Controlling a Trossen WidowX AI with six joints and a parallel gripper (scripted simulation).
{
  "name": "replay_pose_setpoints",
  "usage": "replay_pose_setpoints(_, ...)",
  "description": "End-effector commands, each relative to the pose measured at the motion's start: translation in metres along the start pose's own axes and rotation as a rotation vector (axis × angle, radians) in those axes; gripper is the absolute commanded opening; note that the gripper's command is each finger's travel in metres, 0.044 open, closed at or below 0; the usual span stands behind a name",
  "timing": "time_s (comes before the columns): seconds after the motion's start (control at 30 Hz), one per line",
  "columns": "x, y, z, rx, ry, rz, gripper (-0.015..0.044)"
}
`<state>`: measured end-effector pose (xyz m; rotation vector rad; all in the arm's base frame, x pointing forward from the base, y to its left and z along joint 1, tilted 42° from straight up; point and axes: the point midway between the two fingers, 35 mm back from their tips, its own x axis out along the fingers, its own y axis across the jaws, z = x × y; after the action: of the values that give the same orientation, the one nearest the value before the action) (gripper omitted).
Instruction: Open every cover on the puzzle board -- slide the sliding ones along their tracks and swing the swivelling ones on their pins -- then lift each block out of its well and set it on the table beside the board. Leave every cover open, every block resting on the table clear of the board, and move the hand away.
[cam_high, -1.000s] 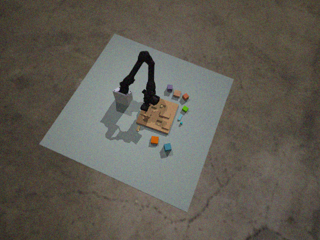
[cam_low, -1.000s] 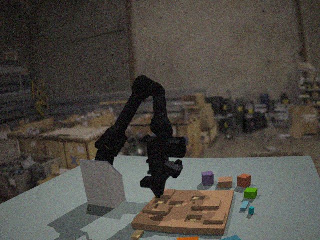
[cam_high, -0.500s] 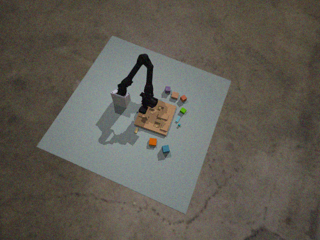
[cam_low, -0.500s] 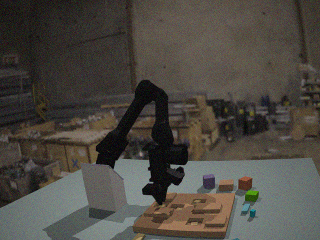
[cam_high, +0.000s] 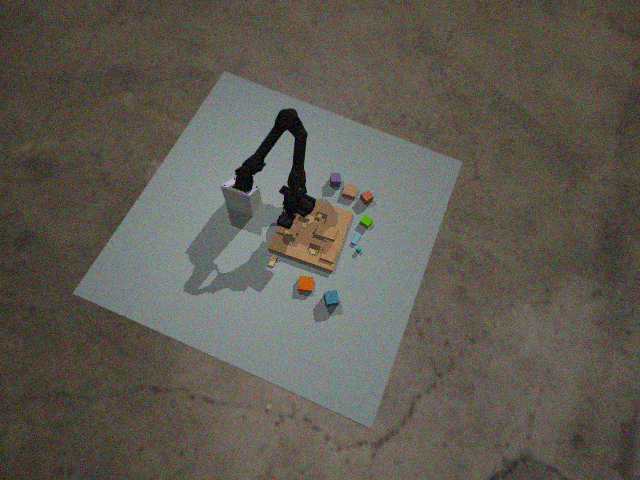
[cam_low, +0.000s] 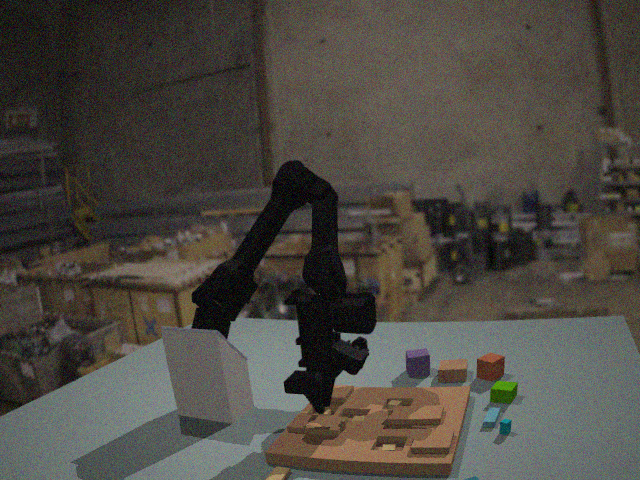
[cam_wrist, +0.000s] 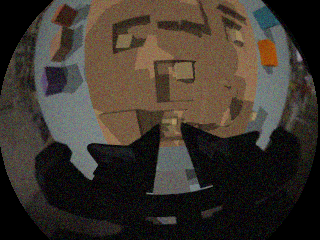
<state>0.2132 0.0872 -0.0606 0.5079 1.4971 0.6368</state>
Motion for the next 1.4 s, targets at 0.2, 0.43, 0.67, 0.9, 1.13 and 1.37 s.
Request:
replay_pose_setpoints(0.2,0.009,0.001,-0.001,0.005,0.001,0.004,0.0144)
replay_pose_setpoints(0.43,0.008,0.000,0.000,-0.001,-0.001,0.000,0.0124)
replay_pose_setpoints(0.67,0.008,0.000,0.000,-0.001,-0.001,0.000,0.0080)
replay_pose_setpoints(0.9,0.005,0.000,0.000,-0.001,-0.001,0.000,0.0080)
replay_pose_setpoints(1.13,-0.004,0.000,0.001,0.000,0.000,-0.001,0.0080)
replay_pose_setpoints(1.37,-0.012,0.000,0.001,0.001,0.000,-0.001,0.0080)
